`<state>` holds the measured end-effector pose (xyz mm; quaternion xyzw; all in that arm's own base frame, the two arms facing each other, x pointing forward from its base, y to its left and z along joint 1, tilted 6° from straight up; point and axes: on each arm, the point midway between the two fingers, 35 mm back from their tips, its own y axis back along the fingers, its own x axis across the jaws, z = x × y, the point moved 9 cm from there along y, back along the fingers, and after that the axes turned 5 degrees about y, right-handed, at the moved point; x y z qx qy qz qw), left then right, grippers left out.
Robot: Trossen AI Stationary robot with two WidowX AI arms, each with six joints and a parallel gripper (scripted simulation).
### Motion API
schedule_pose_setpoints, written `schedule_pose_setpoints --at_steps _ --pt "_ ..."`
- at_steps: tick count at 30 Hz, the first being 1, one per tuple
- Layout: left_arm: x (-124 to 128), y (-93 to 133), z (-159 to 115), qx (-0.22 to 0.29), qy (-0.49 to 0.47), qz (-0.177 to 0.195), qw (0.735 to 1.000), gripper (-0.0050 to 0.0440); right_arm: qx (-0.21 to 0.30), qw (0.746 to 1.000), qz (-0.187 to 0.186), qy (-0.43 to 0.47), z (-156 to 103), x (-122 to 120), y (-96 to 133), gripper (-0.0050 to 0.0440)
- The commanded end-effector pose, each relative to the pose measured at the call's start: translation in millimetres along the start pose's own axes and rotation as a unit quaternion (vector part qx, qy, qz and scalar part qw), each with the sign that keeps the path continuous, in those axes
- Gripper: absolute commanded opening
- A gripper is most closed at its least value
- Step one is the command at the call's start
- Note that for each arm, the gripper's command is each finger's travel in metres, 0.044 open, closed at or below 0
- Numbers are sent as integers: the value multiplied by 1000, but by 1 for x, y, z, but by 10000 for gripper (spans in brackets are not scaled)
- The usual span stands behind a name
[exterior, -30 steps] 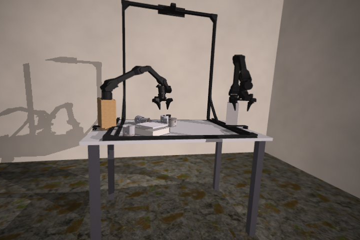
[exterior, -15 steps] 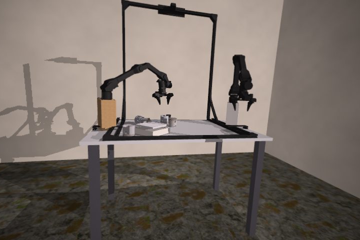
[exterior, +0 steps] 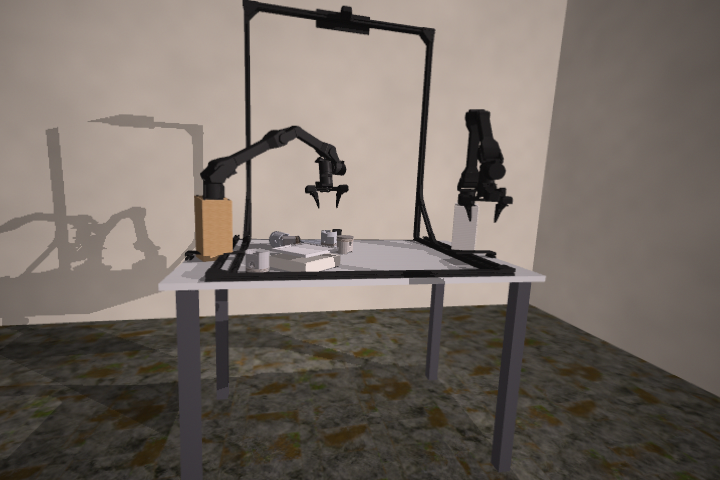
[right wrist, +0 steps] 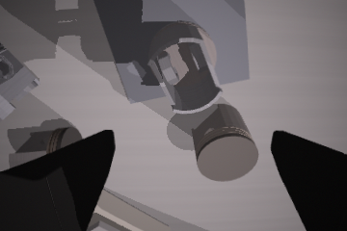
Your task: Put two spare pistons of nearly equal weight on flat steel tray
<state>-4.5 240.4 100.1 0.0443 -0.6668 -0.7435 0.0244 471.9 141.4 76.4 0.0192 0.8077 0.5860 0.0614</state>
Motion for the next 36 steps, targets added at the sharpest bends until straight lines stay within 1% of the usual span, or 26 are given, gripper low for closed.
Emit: schedule_pose_setpoints --at_steps 1,9,11,16,26,28,36 --pt "0 0 0 0 0 -1 1000 440 -7 999 11 -50 -1 -1 -5 378" --pt "0 0 0 0 0 -1 1000 440 -22 988 23 -154 -4 -3 -5 378" --pt "0 0 0 0 0 -1 1000 440 -22 988 23 -154 -4 -3 -5 378" --pt "0 0 0 0 0 -1 1000 440 -31 975 31 -218 -6 -4 -5 378" --pt "0 0 0 0 0 -1 1000 440 -50 937 46 -344 -10 -4 -5 378" --pt "0 0 0 0 0 -1 1000 440 -50 937 46 -344 -10 -4 -5 378" --pt "0 0 0 0 0 -1 1000 440 -64 894 58 -440 -14 -4 -6 378"
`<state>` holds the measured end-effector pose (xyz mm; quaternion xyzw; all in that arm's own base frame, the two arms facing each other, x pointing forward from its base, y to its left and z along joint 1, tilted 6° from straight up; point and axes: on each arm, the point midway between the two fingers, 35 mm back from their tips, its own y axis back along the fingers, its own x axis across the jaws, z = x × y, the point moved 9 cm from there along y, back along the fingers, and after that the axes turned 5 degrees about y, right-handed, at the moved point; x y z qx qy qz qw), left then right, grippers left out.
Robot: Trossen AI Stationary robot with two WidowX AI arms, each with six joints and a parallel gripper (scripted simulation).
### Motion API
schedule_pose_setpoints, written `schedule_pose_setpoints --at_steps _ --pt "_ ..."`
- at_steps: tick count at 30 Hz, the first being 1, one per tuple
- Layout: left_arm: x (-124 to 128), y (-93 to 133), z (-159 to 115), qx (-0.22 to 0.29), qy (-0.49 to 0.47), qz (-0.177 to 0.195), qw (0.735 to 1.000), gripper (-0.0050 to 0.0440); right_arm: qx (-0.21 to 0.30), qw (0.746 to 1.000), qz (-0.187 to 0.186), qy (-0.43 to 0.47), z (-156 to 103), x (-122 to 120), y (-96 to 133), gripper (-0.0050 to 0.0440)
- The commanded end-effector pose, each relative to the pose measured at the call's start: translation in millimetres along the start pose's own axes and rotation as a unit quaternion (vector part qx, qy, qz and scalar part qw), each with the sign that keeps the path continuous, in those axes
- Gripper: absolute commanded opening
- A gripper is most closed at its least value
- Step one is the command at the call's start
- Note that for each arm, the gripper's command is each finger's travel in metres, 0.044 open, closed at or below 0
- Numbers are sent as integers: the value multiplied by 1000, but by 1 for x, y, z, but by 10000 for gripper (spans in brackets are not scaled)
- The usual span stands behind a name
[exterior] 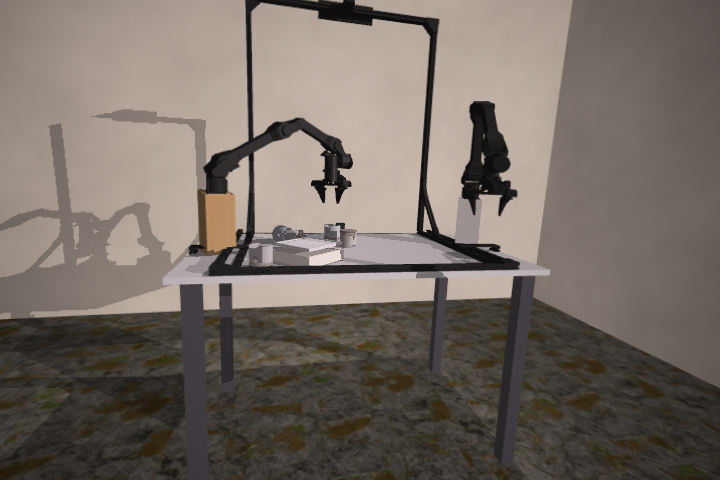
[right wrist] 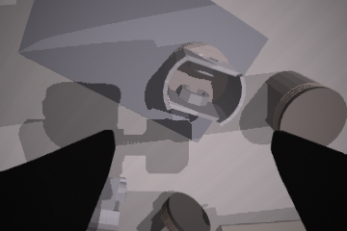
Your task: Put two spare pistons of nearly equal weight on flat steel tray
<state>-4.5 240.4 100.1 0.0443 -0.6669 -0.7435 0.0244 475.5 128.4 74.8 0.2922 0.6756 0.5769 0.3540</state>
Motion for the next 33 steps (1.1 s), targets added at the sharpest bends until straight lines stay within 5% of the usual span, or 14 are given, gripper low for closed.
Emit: schedule_pose_setpoints --at_steps 1,10,26,33 --pt "0 0 0 0 0 -1 1000 440 -6 999 8 -52 -3 -1 0 378" --pt "0 0 0 0 0 -1 1000 440 -20 989 20 -144 -6 -3 0 378" --pt "0 0 0 0 0 -1 1000 440 -15 988 24 -152 -7 -2 -5 378" --pt "0 0 0 0 0 -1 1000 440 -15 975 28 -220 -31 -29 -4 378"
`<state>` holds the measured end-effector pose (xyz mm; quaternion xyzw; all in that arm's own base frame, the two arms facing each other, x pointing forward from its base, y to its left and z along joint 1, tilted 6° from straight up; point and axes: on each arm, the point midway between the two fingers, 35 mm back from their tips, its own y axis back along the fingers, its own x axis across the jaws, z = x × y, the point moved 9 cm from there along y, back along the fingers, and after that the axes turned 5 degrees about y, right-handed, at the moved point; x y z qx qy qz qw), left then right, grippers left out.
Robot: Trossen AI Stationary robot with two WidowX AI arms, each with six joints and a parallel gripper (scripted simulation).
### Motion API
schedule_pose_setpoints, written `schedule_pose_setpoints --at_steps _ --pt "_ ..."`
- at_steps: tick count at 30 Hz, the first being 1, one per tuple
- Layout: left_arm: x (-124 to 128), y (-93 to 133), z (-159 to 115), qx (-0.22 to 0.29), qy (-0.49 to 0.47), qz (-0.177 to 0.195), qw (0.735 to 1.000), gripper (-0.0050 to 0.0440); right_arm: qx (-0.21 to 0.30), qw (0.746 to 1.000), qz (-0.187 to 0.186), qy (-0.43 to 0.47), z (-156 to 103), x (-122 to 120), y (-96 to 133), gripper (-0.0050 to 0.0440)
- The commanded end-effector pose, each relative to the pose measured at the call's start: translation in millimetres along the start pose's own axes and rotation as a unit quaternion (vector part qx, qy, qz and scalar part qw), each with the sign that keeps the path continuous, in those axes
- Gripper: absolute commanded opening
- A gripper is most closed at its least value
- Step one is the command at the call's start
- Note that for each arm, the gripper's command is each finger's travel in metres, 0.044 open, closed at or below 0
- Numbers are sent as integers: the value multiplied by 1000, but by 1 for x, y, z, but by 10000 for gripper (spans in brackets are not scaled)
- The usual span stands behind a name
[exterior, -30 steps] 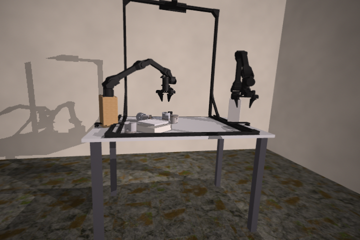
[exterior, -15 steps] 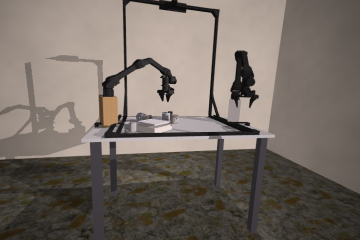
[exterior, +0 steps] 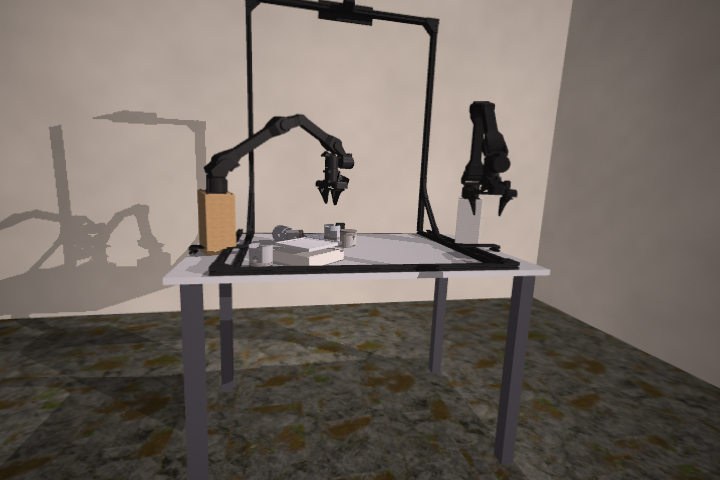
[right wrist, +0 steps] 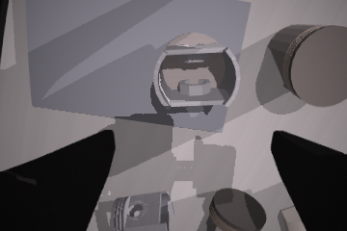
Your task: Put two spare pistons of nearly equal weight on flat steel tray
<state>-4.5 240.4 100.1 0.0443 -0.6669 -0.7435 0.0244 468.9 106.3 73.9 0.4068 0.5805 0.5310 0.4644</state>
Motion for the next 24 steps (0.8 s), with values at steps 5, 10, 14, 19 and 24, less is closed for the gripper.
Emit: schedule_pose_setpoints --at_steps 5,10,14,19,24 --pt "0 0 0 0 0 -1 1000 440 1 999 3 -46 -16 -41 4 378" --pt "0 0 0 0 0 -1 1000 440 1 998 3 -66 -23 -55 5 378" --pt "0 0 0 0 0 -1 1000 440 1 995 4 -99 -34 -72 6 378" --pt "0 0 0 0 0 -1 1000 440 1 995 4 -99 -47 -93 7 378" --pt "0 0 0 0 0 -1 1000 440 1 991 4 -131 -62 -113 8 378"
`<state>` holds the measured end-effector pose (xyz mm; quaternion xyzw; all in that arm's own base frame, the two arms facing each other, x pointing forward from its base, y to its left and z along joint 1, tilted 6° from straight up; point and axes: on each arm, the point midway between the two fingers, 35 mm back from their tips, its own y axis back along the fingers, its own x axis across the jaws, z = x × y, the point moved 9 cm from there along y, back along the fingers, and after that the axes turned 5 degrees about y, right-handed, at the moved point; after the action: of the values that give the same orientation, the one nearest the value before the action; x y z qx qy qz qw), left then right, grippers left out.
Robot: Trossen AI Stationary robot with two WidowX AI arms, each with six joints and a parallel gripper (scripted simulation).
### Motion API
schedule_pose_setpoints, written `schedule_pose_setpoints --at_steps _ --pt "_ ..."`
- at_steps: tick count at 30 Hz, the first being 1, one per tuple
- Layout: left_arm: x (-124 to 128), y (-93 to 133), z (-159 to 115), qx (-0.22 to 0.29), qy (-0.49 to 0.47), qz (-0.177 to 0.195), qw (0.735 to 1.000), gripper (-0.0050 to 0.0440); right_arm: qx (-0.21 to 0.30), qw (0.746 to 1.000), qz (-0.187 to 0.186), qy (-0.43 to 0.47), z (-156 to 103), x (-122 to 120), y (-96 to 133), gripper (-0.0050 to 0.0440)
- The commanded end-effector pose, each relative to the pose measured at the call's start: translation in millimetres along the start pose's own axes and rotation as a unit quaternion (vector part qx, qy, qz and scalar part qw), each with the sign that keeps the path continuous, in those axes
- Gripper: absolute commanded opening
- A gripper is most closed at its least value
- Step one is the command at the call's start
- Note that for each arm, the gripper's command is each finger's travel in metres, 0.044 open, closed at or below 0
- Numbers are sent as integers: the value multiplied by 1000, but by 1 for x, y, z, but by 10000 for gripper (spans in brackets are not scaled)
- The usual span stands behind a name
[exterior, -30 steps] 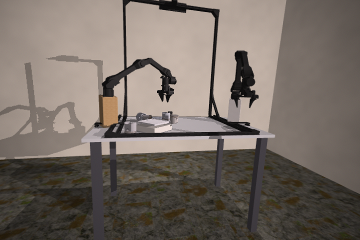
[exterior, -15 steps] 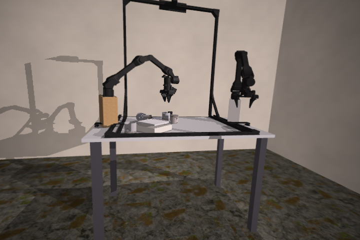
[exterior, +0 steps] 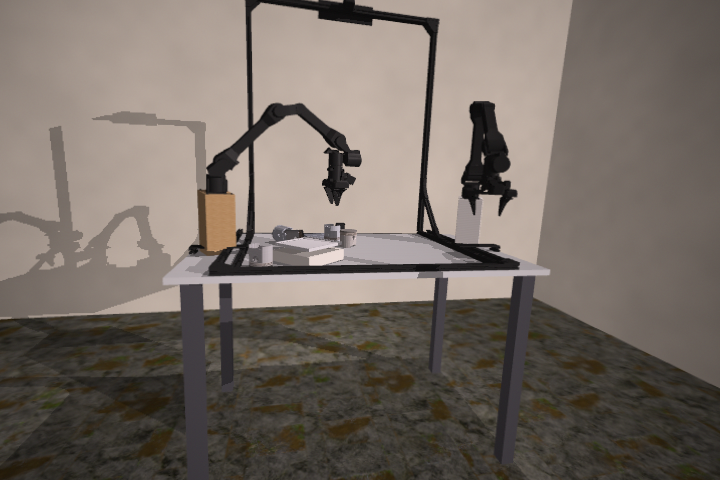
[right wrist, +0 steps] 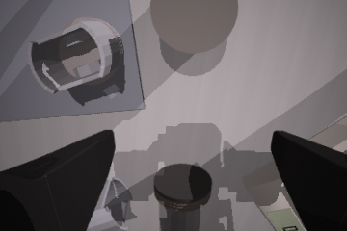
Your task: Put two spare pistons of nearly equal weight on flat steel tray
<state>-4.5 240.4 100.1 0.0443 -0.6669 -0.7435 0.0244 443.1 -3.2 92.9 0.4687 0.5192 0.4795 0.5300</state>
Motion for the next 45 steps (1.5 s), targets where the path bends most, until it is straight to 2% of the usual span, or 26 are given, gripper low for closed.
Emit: schedule_pose_setpoints --at_steps 1,3,18,20,35,37,45 --pt "0 0 0 0 0 -1 1000 440 2 1000 2 -11 -10 -18 0 378" --pt "0 0 0 0 0 -1 1000 440 2 1000 2 -11 -10 -18 0 378" --pt "0 0 0 0 0 -1 1000 440 2 995 2 -104 -52 -80 2 378" --pt "0 0 0 0 0 -1 1000 440 2 995 2 -104 -52 -80 2 378" --pt "0 0 0 0 0 -1 1000 440 2 985 1 -175 -108 -129 1 378" --pt "0 0 0 0 0 -1 1000 440 2 985 1 -175 -108 -129 1 378" --pt "0 0 0 0 0 -1 1000 440 1 972 0 -233 -143 -149 -1 378"
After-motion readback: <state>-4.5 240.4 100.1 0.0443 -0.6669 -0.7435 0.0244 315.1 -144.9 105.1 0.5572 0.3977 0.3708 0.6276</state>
